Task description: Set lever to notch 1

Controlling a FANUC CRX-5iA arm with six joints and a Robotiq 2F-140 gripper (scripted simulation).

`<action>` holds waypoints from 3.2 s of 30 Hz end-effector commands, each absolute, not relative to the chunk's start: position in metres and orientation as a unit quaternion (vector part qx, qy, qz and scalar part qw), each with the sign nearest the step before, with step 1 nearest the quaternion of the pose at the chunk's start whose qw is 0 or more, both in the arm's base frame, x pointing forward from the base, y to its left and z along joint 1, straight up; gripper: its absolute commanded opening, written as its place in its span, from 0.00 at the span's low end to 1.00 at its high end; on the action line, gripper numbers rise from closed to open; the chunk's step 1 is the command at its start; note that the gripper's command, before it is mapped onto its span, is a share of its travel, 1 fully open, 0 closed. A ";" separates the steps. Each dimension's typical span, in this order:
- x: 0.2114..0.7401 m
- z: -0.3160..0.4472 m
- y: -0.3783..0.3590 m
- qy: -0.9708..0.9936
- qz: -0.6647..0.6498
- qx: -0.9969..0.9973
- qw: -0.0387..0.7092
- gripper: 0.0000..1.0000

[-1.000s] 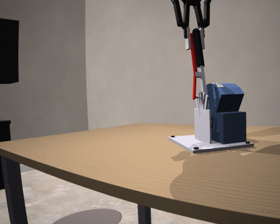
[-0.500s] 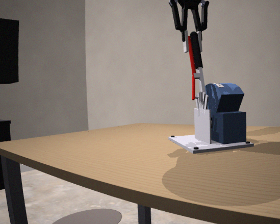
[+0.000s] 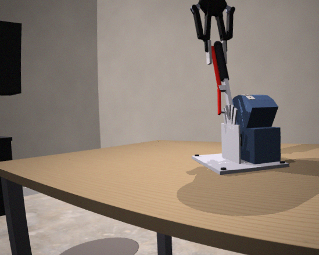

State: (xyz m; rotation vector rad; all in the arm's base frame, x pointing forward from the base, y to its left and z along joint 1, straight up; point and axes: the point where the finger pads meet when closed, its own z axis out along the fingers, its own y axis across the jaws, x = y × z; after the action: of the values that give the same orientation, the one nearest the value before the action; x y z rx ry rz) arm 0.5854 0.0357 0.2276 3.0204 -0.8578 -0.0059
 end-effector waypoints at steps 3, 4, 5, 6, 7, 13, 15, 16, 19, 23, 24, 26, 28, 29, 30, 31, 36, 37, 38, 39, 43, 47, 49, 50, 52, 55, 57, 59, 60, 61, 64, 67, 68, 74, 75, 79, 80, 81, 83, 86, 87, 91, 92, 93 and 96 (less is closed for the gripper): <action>0.589 0.225 0.034 -0.273 -0.002 0.962 0.001 0.00; 0.590 0.225 0.033 -0.273 -0.002 0.962 0.001 0.00; 0.590 0.225 0.033 -0.273 -0.002 0.962 0.001 0.00; 0.590 0.225 0.033 -0.273 -0.002 0.962 0.001 0.00; 0.590 0.225 0.033 -0.273 -0.002 0.962 0.001 0.00; 0.590 0.225 0.033 -0.273 -0.002 0.962 0.001 0.00; 0.590 0.225 0.033 -0.273 -0.002 0.962 0.001 0.00; 0.590 0.225 0.033 -0.273 -0.002 0.962 0.001 0.00; 0.590 0.225 0.033 -0.273 -0.002 0.962 0.001 0.00; 0.590 0.225 0.033 -0.273 -0.002 0.962 0.001 0.00; 0.590 0.225 0.033 -0.273 -0.002 0.962 0.001 0.00; 0.590 0.225 0.033 -0.273 -0.002 0.962 0.001 0.00; 0.590 0.225 0.033 -0.273 -0.002 0.962 0.001 0.00; 0.590 0.225 0.033 -0.273 -0.002 0.962 0.001 0.00; 0.590 0.225 0.033 -0.273 -0.002 0.962 0.001 0.00; 0.590 0.225 0.033 -0.273 -0.002 0.962 0.001 0.00; 0.590 0.225 0.033 -0.273 -0.002 0.962 0.001 0.00; 0.590 0.225 0.033 -0.273 -0.002 0.962 0.001 0.00; 0.590 0.225 0.033 -0.273 -0.002 0.962 0.001 0.00; 0.590 0.225 0.033 -0.273 -0.002 0.962 0.001 0.00; 0.590 0.225 0.033 -0.273 -0.002 0.962 0.001 0.00; 0.592 0.224 0.032 -0.273 -0.002 0.962 0.001 0.00; 0.592 0.224 0.032 -0.273 -0.002 0.962 0.001 0.00; 0.592 0.224 0.032 -0.273 -0.002 0.962 0.001 0.00; 0.592 0.224 0.032 -0.273 -0.002 0.962 0.001 0.00; 0.592 0.224 0.032 -0.273 -0.002 0.962 0.001 0.00; 0.592 0.224 0.032 -0.273 -0.002 0.962 0.001 0.00; 0.592 0.224 0.032 -0.273 -0.002 0.962 0.001 0.00; 0.592 0.224 0.032 -0.273 -0.002 0.962 0.001 0.00; 0.592 0.224 0.032 -0.273 -0.002 0.962 0.001 0.00; 0.592 0.224 0.032 -0.273 -0.002 0.962 0.001 0.00; 0.592 0.224 0.032 -0.273 -0.002 0.962 0.001 0.00; 0.592 0.224 0.032 -0.273 -0.002 0.962 0.001 0.00; 0.592 0.224 0.032 -0.273 -0.002 0.962 0.001 0.00; 0.592 0.224 0.032 -0.273 -0.002 0.962 0.001 0.00; 0.592 0.224 0.032 -0.273 -0.002 0.962 0.001 0.00; 0.592 0.224 0.032 -0.273 -0.002 0.962 0.001 0.00; 0.592 0.224 0.032 -0.273 -0.002 0.962 0.001 0.00; 0.592 0.224 0.032 -0.273 -0.002 0.962 0.001 0.57; 0.592 0.224 0.032 -0.273 -0.002 0.962 0.001 0.57; 0.592 0.224 0.032 -0.273 -0.002 0.962 0.001 0.57; 0.592 0.224 0.032 -0.273 -0.002 0.962 0.001 0.57; 0.592 0.224 0.032 -0.273 -0.002 0.962 0.001 0.57; 0.592 0.224 0.032 -0.273 -0.002 0.962 0.001 0.57; 0.592 0.224 0.032 -0.273 -0.002 0.962 0.001 0.57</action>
State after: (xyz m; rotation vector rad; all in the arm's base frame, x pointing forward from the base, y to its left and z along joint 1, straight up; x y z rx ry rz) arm 0.5922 0.0318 0.2235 3.0205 -0.8572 -0.0081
